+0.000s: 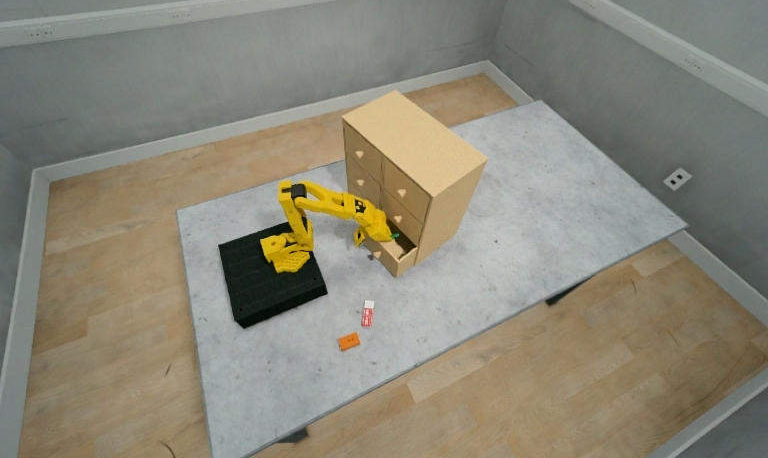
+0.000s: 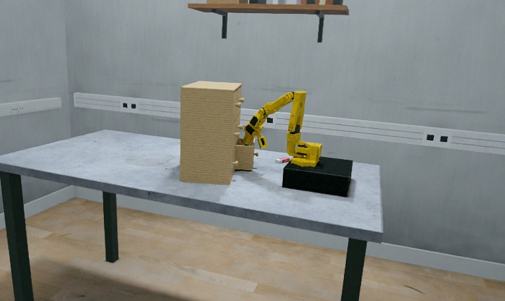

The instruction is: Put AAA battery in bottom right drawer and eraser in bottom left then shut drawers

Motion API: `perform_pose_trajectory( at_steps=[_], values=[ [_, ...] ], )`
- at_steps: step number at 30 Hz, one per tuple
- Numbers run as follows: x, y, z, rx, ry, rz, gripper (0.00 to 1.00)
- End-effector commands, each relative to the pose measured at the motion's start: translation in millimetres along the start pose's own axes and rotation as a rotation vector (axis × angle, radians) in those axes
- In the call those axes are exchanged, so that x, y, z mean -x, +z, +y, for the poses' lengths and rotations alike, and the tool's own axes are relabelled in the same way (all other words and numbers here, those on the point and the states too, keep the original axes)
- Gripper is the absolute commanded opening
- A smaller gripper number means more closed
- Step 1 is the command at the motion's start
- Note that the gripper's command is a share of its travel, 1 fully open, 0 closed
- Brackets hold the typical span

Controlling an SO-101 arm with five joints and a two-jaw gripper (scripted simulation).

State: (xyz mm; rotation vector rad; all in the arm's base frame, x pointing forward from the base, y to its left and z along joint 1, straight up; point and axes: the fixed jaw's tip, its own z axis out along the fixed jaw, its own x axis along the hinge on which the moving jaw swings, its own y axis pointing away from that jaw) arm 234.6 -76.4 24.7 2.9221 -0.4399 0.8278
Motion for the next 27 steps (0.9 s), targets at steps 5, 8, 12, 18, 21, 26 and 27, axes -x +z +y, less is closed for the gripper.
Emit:
perform_pose_trajectory(
  at_steps=[5, 8, 12, 18, 21, 26, 27],
  values=[
    [7.2, 2.9, 1.3, 0.002, -0.001, -0.026, 0.07],
    [7.2, 2.9, 1.3, 0.002, -0.001, -0.026, 0.09],
    [7.2, 2.9, 1.3, 0.002, -0.001, -0.026, 0.11],
    [7.2, 2.9, 1.3, 0.002, -0.001, -0.026, 0.14],
    [7.2, 2.9, 1.3, 0.002, -0.001, -0.026, 0.15],
    [7.2, 2.9, 1.3, 0.002, -0.001, -0.026, 0.18],
    [7.2, 2.9, 1.3, 0.002, -0.001, -0.026, 0.18]
  ],
)
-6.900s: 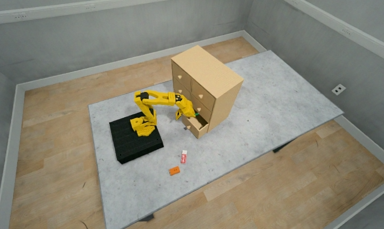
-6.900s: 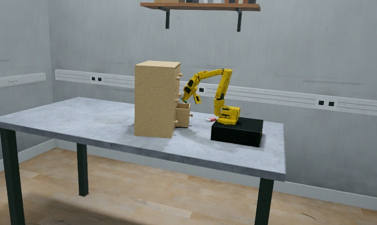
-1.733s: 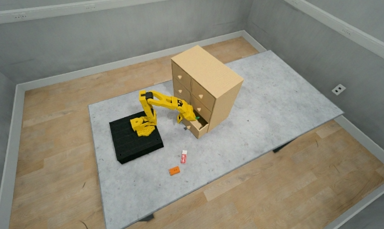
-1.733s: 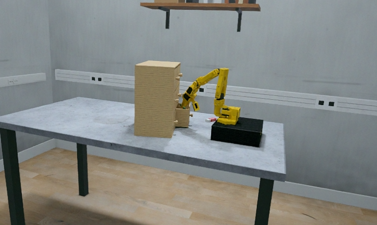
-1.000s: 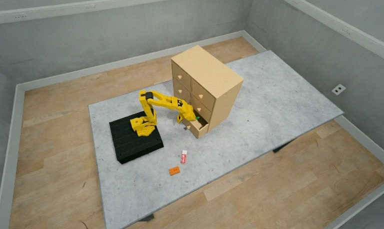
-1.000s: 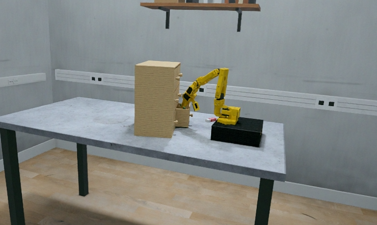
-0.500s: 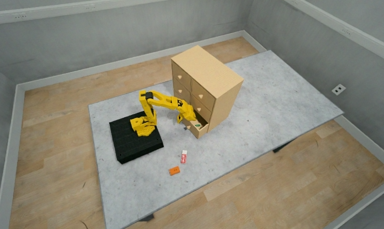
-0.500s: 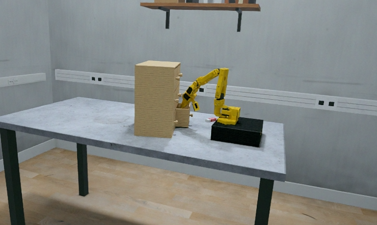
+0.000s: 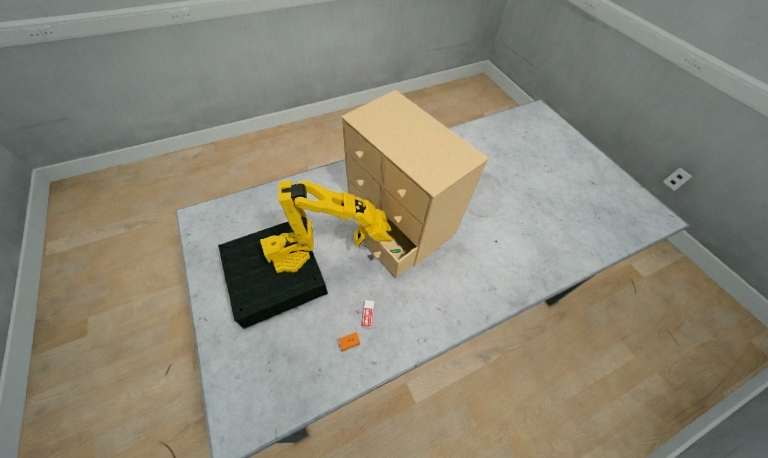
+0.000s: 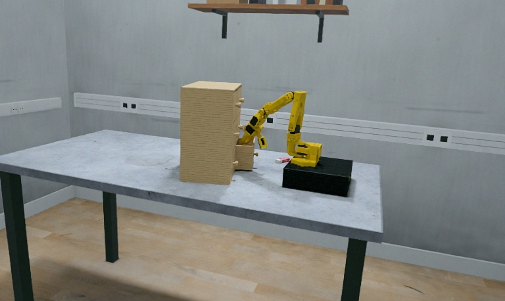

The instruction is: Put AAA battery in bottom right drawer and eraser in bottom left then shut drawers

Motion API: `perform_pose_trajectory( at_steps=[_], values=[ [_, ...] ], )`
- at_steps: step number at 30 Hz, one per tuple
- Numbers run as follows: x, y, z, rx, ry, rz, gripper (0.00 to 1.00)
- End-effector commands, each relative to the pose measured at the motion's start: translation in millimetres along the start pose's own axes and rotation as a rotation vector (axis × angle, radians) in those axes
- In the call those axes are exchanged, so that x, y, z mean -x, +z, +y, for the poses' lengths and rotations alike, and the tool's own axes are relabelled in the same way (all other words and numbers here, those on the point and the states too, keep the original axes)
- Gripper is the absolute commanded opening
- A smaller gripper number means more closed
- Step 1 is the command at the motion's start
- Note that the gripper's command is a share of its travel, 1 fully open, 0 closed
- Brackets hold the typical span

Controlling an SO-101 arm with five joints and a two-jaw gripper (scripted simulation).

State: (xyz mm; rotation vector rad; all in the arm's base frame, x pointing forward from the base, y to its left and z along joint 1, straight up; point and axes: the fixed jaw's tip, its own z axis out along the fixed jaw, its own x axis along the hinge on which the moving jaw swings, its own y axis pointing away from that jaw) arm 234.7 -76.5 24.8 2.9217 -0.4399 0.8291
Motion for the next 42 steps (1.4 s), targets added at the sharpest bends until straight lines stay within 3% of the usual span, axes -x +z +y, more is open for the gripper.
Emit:
perform_pose_trajectory(
  at_steps=[1, 10, 25, 42],
  values=[
    [7.3, 3.0, 1.3, 0.002, -0.001, -0.027, 0.19],
    [7.3, 3.0, 1.3, 0.002, -0.001, -0.027, 0.23],
    [-11.5, -27.7, 1.1, 0.003, 0.017, -0.027, 0.23],
    [-11.5, -27.7, 1.1, 0.003, 0.017, -0.027, 0.23]
  ],
)
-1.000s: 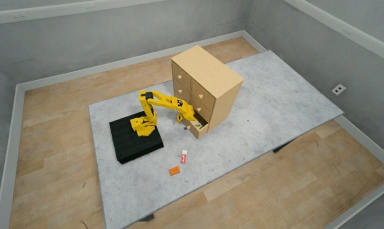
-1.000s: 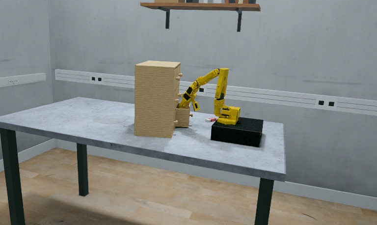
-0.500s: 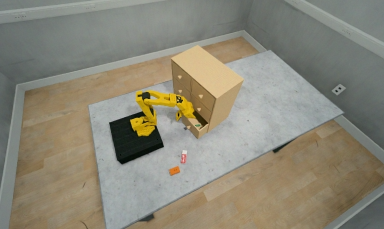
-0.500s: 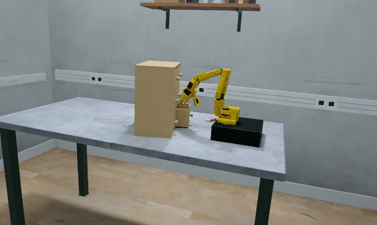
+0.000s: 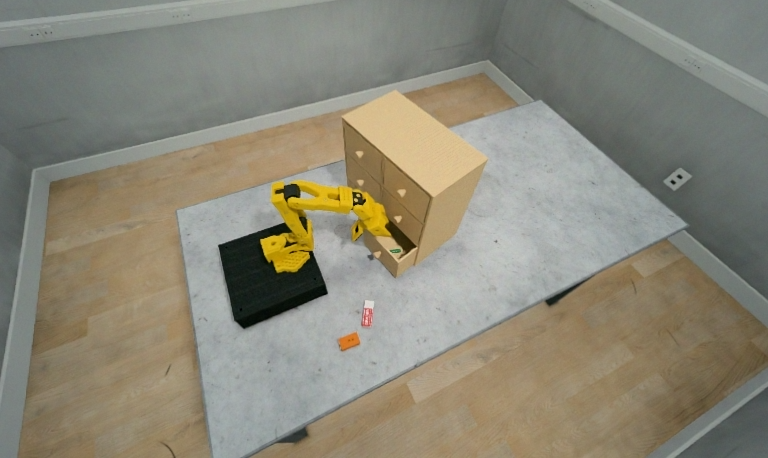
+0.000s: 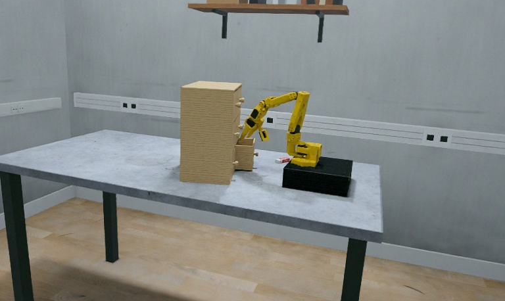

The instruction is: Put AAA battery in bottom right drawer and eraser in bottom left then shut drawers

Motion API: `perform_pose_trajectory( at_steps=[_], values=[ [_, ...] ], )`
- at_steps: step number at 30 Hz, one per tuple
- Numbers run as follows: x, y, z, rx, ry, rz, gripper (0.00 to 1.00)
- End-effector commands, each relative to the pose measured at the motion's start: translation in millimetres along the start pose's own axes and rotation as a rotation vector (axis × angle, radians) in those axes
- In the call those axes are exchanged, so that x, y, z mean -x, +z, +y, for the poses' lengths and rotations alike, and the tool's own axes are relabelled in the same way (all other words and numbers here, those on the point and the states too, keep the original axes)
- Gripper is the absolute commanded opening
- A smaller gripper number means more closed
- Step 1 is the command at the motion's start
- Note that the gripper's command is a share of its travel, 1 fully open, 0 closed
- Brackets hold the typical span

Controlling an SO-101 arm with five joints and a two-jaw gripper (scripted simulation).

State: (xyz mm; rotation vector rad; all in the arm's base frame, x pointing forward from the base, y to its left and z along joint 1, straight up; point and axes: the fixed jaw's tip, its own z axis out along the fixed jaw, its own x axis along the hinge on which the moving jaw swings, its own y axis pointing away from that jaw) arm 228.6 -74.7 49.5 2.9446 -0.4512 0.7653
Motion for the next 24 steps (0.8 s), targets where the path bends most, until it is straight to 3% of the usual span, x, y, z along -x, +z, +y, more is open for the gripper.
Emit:
perform_pose_trajectory(
  at_steps=[1, 16, 24],
  values=[
    [-3.8, -3.5, 1.2, 0.001, 0.012, 0.018, 0.23],
    [22.3, -29.9, 1.3, 0.0, 0.016, 0.017, 0.23],
    [35.1, -37.5, 1.4, 0.0, 0.018, 0.017, 0.23]
  ],
)
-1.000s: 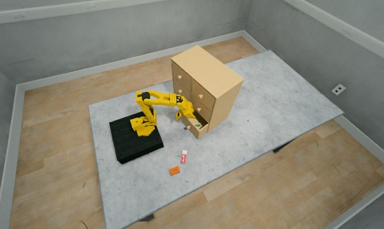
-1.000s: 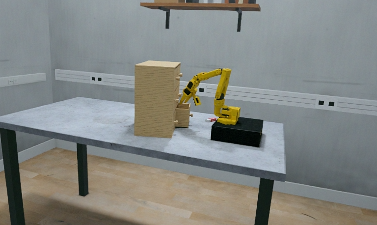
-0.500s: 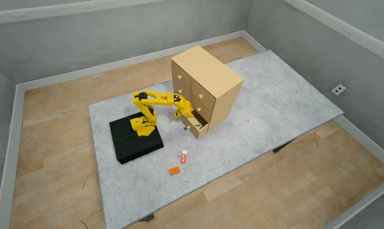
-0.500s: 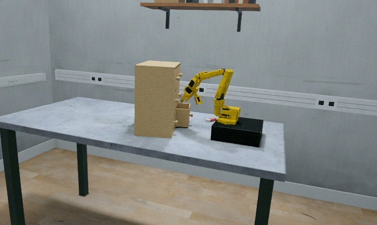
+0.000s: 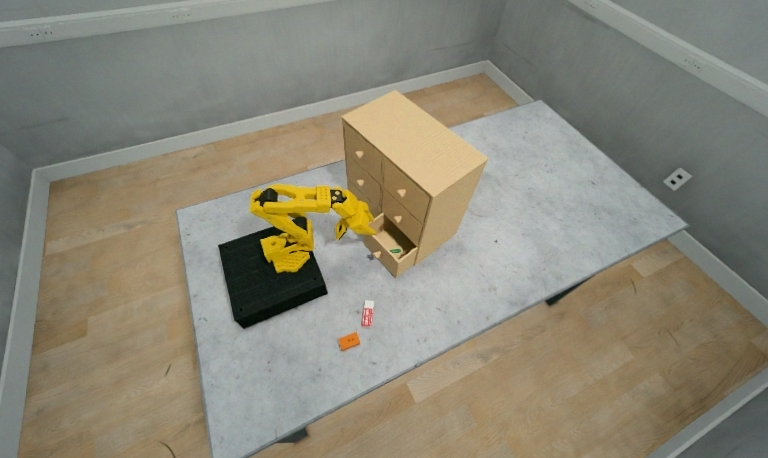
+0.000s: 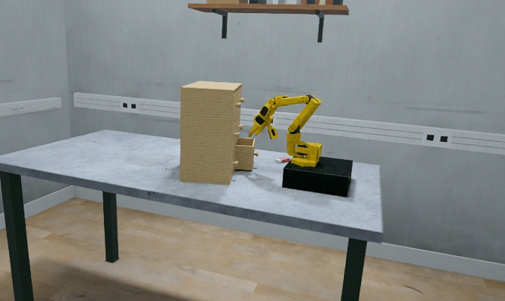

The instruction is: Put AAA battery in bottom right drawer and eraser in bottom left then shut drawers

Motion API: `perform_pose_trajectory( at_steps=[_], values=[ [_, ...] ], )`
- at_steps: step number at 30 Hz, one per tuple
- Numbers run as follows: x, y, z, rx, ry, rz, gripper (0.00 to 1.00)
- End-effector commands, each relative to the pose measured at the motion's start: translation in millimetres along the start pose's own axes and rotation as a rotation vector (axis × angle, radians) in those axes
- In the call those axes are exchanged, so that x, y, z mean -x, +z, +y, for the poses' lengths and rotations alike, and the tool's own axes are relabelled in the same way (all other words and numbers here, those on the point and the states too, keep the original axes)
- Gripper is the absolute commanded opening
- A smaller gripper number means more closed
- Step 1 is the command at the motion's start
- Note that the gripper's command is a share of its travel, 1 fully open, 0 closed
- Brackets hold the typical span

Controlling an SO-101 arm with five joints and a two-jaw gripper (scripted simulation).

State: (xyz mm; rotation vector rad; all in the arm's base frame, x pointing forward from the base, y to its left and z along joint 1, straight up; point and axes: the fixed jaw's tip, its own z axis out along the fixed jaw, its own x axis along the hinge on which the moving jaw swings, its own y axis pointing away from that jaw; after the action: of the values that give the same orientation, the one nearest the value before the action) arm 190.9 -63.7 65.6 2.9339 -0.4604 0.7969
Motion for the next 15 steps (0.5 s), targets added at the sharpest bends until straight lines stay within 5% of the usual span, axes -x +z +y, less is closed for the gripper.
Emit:
perform_pose_trajectory(
  at_steps=[1, 15],
  values=[
    [10.6, -5.7, 0.8, 0.001, 0.011, -0.004, 0.23],
    [17.1, -8.6, 0.9, 0.001, 0.012, -0.004, 0.23]
  ],
)
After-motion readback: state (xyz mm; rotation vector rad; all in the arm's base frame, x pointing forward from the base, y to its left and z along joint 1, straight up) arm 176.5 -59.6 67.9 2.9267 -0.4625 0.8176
